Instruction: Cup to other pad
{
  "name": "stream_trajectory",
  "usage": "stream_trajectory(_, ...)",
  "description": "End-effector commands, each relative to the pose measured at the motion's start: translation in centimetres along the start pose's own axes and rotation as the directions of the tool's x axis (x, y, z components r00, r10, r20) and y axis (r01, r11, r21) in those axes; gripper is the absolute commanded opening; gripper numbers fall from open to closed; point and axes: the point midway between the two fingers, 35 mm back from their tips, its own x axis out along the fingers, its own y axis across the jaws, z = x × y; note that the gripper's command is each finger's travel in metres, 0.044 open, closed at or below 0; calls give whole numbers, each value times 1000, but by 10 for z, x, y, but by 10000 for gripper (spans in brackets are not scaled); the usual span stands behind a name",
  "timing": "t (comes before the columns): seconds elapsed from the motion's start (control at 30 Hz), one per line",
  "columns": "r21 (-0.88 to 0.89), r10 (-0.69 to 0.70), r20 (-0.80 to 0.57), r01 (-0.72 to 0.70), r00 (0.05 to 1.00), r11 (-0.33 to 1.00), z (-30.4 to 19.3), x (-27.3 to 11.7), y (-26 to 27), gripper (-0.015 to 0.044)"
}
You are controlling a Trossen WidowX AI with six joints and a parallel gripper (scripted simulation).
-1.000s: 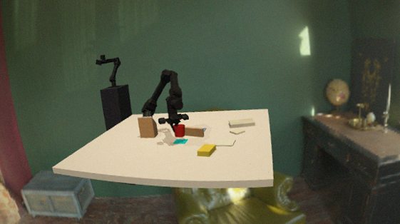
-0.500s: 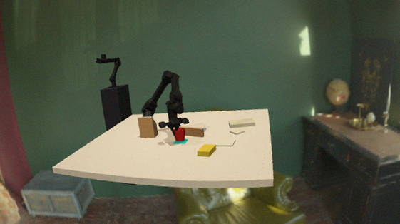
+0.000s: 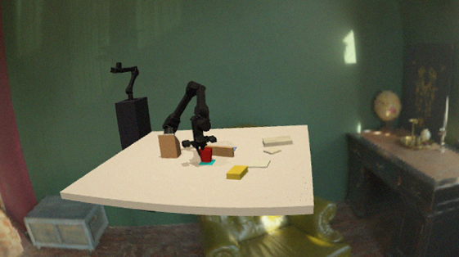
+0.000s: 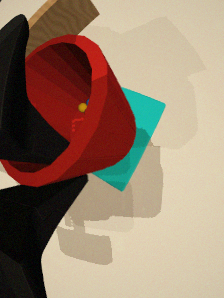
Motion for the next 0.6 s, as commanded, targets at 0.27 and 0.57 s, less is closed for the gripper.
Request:
stream_trajectory(0.27, -1, 0, 1, 0, 1000, 1000, 0, 0, 0, 128)
stream_trajectory(0.57, 1, 0, 0, 0, 1000, 1000, 1, -8, 0, 128)
